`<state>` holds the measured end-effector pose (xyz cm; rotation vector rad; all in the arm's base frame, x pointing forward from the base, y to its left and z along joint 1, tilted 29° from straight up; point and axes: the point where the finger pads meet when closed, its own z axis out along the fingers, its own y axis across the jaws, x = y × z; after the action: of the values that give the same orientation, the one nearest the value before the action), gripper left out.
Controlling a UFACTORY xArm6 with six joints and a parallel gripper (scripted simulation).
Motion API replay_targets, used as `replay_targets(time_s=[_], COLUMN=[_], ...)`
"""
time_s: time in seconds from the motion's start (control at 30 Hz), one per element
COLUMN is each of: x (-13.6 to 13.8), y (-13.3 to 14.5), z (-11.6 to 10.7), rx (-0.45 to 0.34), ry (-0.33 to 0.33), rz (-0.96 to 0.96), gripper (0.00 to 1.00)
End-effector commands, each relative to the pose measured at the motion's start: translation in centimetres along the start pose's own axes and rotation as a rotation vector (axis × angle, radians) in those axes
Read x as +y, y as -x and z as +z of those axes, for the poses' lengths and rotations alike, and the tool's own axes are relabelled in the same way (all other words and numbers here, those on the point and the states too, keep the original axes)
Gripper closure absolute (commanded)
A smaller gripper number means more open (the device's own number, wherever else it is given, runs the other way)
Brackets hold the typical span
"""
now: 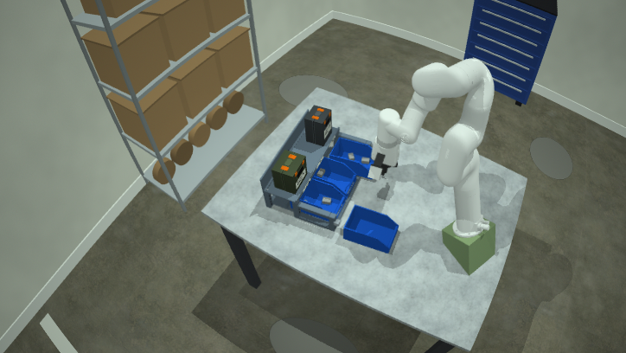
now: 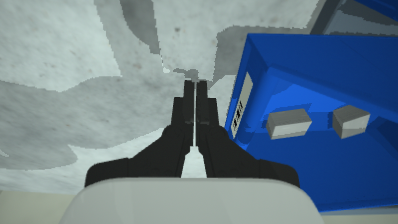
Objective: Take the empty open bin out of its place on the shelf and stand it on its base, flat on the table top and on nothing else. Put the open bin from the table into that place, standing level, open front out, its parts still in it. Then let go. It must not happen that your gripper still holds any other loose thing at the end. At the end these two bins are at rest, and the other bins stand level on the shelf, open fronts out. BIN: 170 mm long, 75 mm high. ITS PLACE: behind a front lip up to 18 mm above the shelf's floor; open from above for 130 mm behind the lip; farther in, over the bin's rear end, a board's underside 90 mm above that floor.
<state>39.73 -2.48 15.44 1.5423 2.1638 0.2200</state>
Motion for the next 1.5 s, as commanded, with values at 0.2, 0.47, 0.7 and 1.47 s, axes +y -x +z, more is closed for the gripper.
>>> replay_targets(time_s=[0.2, 0.47, 0.7, 1.47], x=[0.2, 0.2, 0.2, 1.9], y=[0.1, 0.1, 0.1, 0.1], z=[-0.1, -0.1, -0.1, -0.1], rx=[-0.001, -0.001, -0.001, -0.001], ry=[0.003, 0.003, 0.003, 0.003], rz=[0.000, 0.000, 0.000, 0.000], gripper=[1.00, 1.00, 1.00, 1.00])
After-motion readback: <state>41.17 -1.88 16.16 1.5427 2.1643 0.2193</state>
